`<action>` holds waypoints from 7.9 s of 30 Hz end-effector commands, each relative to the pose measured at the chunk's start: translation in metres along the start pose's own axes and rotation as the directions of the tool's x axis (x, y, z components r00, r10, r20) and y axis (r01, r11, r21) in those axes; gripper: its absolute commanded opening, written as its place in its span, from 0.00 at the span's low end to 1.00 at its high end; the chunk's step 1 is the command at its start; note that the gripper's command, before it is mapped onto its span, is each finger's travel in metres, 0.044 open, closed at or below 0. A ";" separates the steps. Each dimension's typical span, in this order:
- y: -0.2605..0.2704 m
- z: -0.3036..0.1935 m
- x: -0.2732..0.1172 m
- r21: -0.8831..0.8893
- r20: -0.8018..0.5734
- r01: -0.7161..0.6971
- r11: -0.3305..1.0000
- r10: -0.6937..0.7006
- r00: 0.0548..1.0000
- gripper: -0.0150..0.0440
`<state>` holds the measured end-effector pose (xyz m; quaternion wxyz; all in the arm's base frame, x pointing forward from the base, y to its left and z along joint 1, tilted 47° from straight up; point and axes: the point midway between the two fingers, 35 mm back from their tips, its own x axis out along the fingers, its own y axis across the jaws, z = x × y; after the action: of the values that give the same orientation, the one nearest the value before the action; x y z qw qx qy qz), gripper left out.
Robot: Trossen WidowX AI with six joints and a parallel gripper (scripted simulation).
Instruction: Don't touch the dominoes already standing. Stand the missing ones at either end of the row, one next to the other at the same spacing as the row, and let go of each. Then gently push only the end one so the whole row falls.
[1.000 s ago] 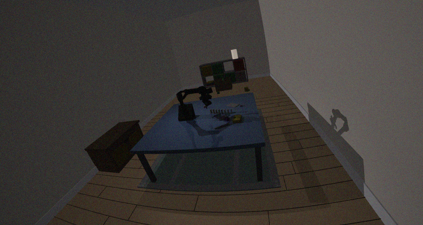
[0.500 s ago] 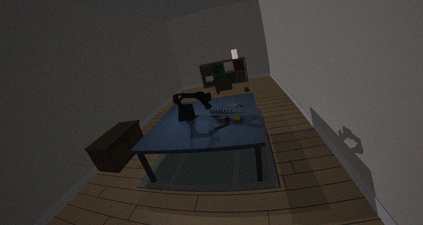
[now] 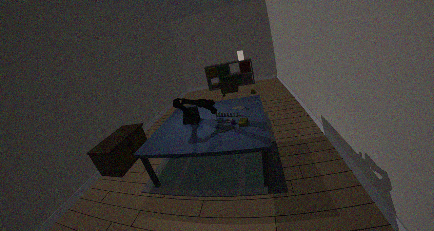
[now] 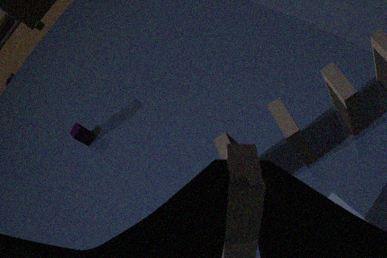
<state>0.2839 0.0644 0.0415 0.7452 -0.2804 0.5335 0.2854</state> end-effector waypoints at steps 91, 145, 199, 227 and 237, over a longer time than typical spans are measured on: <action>-0.052 -0.065 0.010 -0.286 0.688 0.402 0.870 -0.106 0.718 0.30; -0.023 -0.008 0.030 0.041 0.356 0.004 0.999 -0.018 0.934 1.00; -0.048 -0.040 0.025 0.708 -0.651 0.698 -0.109 -0.485 0.584 1.00; -0.055 -0.050 0.033 0.707 -0.651 0.699 -0.110 -0.485 0.583 0.44; -0.033 -0.010 0.009 0.714 -0.646 0.692 -0.104 -0.478 0.595 0.44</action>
<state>0.2997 0.0077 0.0162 0.7328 -0.0082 0.4696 -0.4923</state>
